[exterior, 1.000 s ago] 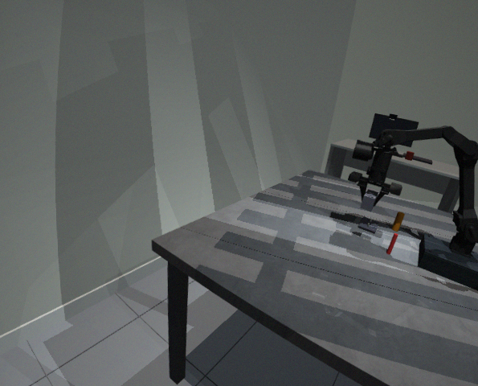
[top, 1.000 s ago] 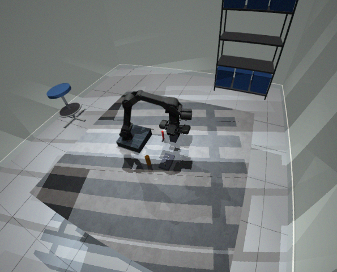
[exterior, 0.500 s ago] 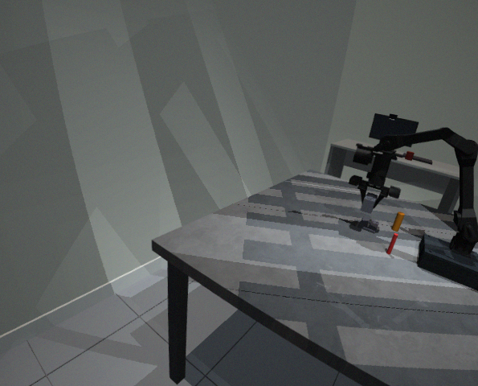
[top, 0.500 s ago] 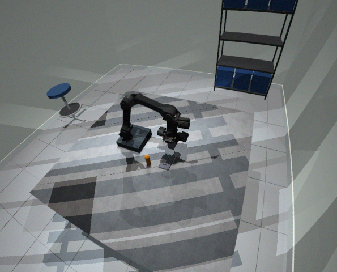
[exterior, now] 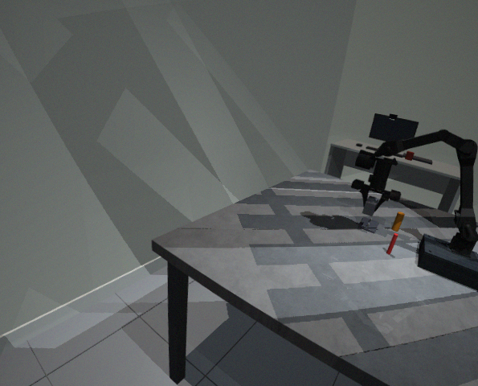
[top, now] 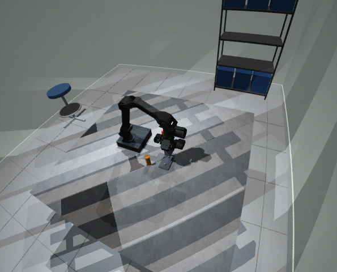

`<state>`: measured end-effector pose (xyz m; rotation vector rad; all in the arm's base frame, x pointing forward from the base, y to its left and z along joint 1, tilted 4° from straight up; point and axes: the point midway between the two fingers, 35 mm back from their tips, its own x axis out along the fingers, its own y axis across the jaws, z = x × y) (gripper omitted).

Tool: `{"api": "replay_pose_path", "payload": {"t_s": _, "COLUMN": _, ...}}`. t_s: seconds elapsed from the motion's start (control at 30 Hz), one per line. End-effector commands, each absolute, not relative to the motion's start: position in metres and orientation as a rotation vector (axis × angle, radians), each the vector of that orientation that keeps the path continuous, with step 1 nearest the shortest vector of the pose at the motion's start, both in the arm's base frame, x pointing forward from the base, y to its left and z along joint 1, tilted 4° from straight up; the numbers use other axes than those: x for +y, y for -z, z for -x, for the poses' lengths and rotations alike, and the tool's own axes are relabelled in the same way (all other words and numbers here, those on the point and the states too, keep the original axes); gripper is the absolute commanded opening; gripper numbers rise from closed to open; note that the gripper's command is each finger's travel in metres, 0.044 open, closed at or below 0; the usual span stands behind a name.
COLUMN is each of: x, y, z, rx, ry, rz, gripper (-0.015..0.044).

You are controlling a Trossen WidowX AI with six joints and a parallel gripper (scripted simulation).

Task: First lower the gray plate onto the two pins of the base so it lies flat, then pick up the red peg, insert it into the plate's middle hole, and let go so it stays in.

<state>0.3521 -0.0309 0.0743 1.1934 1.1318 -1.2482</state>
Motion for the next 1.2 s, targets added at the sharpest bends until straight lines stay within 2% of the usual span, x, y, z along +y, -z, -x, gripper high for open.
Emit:
{"api": "replay_pose_path", "payload": {"t_s": 0.0, "x": -0.041, "y": -0.07, "z": -0.349, "rx": 1.128, "ry": 1.244, "rz": -1.194, "gripper": 0.0}}
{"api": "replay_pose_path", "payload": {"t_s": 0.43, "x": -0.074, "y": -0.053, "z": -0.336, "rx": 1.122, "ry": 1.253, "rz": -1.195, "gripper": 0.0}}
{"api": "replay_pose_path", "payload": {"t_s": 1.17, "x": -0.074, "y": -0.053, "z": -0.336, "rx": 1.122, "ry": 1.253, "rz": -1.195, "gripper": 0.0}}
